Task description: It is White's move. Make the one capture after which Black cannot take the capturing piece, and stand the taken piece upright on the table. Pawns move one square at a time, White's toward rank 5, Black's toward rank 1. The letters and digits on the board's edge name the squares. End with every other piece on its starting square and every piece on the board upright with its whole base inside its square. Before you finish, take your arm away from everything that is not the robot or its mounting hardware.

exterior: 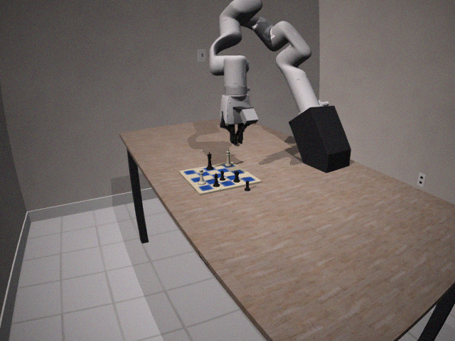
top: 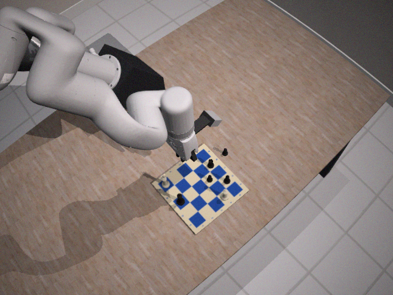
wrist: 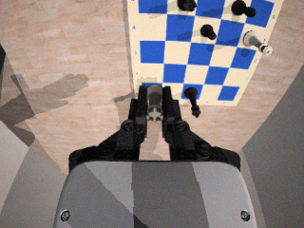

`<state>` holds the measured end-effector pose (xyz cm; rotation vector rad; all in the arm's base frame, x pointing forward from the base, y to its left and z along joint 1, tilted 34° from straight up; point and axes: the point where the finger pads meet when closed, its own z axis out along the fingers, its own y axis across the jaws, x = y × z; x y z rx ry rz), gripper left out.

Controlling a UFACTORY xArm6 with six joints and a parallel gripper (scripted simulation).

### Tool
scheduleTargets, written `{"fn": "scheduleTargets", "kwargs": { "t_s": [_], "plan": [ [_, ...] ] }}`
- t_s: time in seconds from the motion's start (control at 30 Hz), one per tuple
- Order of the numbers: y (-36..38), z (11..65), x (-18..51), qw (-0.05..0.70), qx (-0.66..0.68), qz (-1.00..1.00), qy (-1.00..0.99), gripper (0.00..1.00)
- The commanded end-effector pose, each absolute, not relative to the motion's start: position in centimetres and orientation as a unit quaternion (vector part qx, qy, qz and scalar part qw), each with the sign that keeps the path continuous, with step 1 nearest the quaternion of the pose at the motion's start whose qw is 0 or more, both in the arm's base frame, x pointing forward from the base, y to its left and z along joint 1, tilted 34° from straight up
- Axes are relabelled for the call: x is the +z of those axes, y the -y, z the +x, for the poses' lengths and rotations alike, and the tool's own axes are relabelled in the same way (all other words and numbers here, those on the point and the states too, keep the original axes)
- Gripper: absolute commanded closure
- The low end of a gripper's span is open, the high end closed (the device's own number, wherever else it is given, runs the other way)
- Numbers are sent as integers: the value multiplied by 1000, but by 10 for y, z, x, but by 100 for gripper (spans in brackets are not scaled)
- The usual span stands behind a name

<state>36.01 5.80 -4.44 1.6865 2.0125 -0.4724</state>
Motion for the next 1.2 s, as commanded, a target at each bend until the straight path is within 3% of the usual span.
{"fn": "scheduleTargets", "kwargs": {
  "t_s": [0.0, 1.17],
  "plan": [
    [-59, 358, -43, 237, -168, 615, -733, 100],
    [-7, 371, -122, 239, -168, 615, -732, 100]
  ]
}}
